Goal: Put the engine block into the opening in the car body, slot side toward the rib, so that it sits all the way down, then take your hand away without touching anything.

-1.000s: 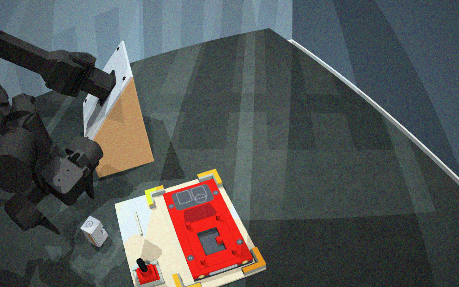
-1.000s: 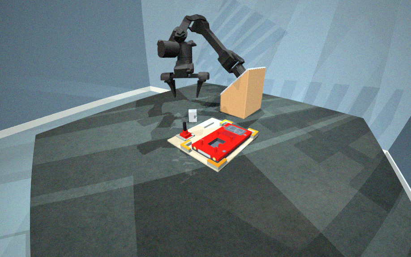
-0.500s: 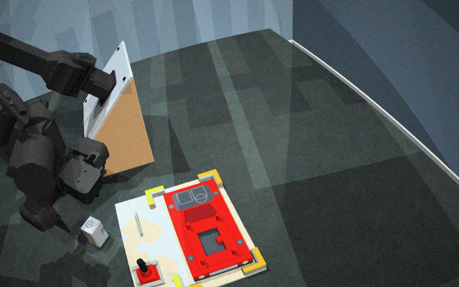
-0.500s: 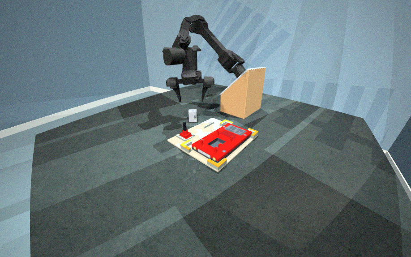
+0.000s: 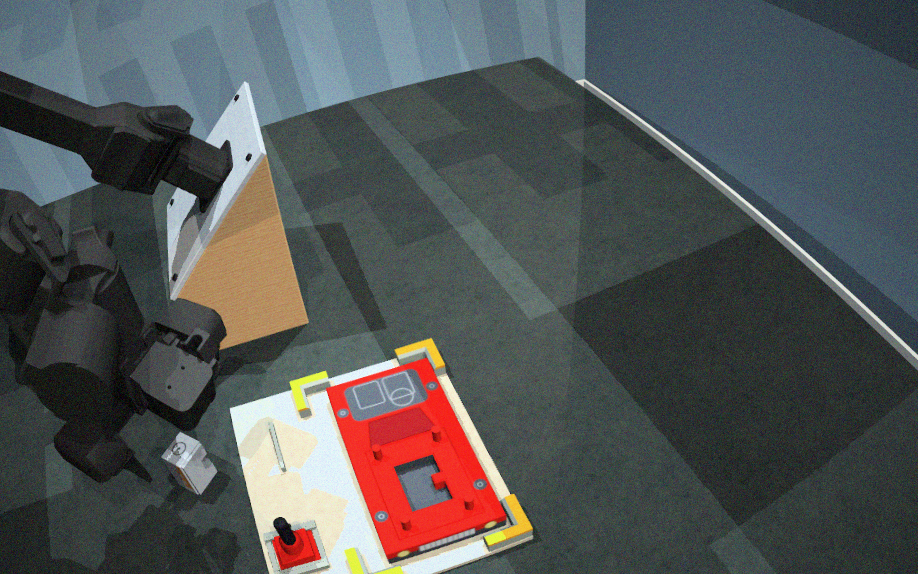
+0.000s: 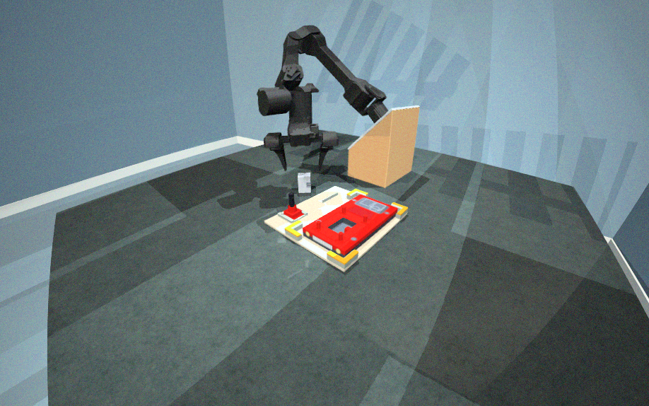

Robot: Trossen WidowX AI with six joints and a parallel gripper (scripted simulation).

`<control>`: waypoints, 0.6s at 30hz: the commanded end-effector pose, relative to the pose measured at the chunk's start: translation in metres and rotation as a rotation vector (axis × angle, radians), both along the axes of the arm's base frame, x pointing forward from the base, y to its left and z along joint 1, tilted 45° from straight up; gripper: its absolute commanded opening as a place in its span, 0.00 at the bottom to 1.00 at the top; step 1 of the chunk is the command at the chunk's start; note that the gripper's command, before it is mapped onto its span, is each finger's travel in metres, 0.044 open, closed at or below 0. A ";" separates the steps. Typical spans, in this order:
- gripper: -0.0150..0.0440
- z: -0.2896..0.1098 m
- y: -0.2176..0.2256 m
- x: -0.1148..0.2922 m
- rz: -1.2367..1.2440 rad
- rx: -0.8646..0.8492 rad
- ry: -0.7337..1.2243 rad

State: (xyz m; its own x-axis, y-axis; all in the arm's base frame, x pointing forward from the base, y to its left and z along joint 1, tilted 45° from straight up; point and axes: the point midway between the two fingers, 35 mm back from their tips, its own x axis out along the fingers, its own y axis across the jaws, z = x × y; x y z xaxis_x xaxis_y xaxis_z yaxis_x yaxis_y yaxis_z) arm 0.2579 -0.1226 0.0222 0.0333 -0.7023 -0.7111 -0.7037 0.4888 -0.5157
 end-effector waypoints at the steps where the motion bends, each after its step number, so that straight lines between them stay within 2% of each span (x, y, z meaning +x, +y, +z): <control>1: 1.00 -0.007 -0.005 -0.003 0.002 0.000 0.014; 18: 1.00 -0.026 -0.024 -0.002 0.001 -0.001 0.014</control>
